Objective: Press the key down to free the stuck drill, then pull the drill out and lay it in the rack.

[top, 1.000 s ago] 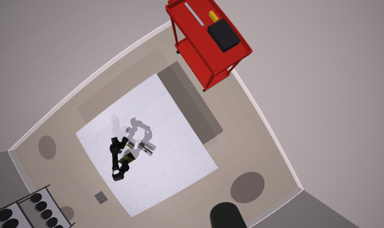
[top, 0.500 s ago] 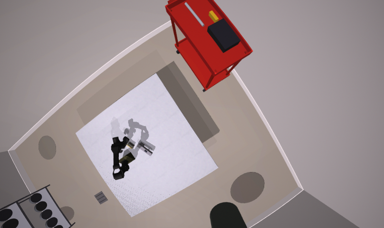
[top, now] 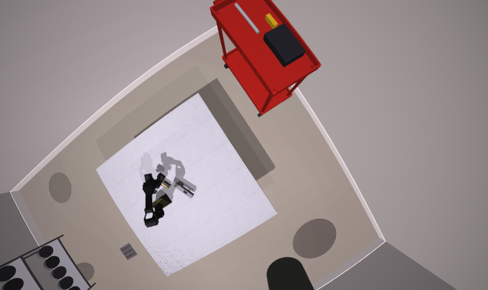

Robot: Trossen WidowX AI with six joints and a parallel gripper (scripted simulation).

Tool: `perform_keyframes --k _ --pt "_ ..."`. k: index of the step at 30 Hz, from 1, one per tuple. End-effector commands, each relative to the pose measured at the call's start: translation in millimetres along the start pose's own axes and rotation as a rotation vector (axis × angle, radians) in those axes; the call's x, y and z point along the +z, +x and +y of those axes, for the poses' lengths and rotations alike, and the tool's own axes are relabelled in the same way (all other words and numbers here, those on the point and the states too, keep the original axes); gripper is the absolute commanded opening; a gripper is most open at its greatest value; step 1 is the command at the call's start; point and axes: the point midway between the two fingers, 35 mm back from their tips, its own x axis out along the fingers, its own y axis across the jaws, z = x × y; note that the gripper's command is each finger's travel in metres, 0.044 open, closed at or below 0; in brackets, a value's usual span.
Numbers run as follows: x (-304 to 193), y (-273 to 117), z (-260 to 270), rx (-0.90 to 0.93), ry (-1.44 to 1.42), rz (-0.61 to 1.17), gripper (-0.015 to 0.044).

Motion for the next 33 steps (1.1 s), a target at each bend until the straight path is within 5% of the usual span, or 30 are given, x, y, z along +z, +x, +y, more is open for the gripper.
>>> perform_keyframes --k 1,33 --pt "-2.1 6.1 1.4 0.002 -0.005 0.009 0.0" --pt "-4.5 9.1 2.7 0.003 -0.005 0.009 0.0"
